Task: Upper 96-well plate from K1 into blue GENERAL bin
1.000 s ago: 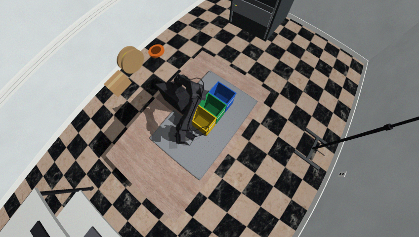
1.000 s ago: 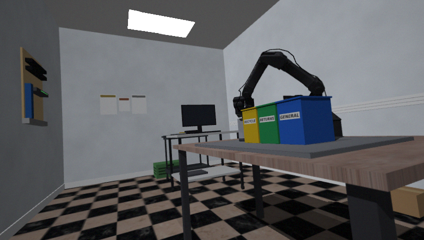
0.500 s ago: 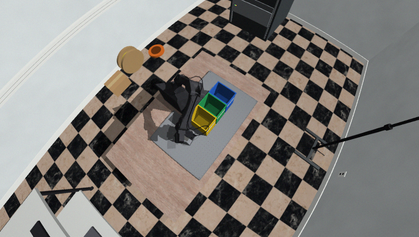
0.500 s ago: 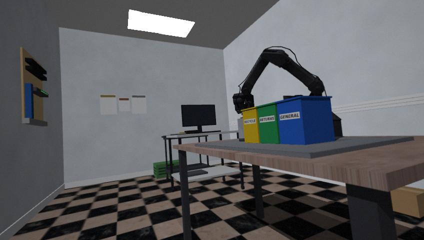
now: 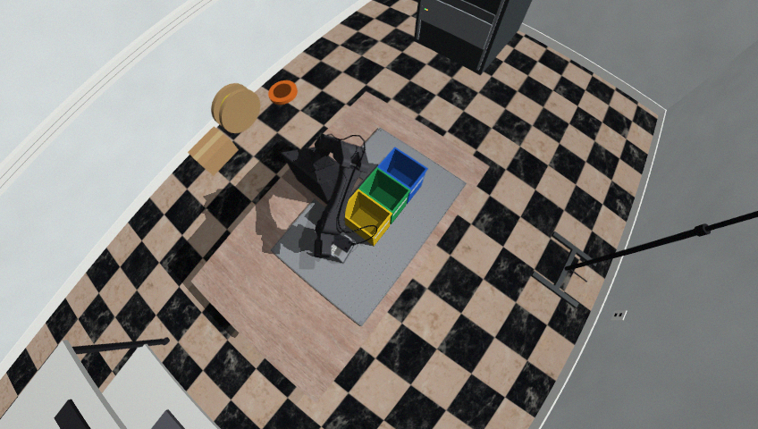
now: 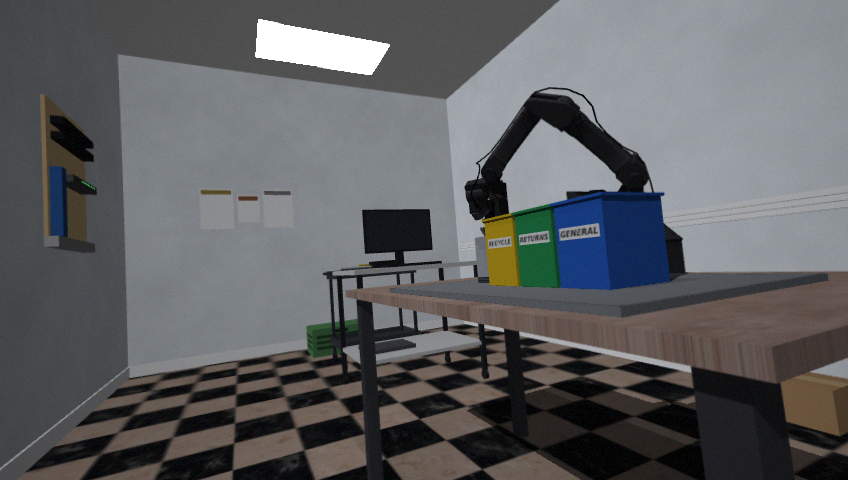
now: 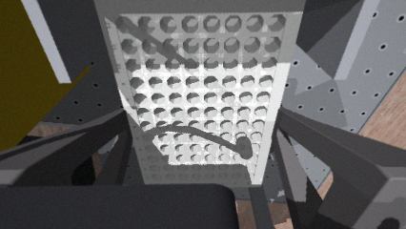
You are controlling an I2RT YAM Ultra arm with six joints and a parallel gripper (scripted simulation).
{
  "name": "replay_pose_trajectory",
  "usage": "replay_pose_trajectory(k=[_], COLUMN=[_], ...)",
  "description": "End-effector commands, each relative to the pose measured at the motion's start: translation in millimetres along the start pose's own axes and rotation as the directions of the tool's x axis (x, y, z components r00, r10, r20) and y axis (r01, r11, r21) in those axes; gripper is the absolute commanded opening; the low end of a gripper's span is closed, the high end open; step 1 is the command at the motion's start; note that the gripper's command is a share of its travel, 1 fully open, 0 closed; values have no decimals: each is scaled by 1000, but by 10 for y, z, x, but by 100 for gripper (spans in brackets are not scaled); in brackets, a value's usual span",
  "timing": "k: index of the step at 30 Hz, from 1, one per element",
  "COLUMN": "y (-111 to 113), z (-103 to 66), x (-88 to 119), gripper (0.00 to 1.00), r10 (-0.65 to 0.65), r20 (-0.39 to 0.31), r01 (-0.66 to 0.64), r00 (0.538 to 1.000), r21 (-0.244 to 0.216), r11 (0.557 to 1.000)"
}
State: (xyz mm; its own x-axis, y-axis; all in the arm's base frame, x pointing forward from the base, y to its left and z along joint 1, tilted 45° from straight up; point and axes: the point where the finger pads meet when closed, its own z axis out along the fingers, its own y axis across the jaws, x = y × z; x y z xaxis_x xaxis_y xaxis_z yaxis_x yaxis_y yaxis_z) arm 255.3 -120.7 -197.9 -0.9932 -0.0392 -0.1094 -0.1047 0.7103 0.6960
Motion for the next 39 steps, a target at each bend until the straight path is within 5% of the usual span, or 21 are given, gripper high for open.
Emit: replay_pose_trajectory(k=[1,39], y=[-54,-50], z=[-226,-798], x=[-127,-79], gripper=[0,0], r10=[-25,-24], r20=[39,26], r01=[24,23], r00=[999,999], r21=[26,34], r11=[999,999])
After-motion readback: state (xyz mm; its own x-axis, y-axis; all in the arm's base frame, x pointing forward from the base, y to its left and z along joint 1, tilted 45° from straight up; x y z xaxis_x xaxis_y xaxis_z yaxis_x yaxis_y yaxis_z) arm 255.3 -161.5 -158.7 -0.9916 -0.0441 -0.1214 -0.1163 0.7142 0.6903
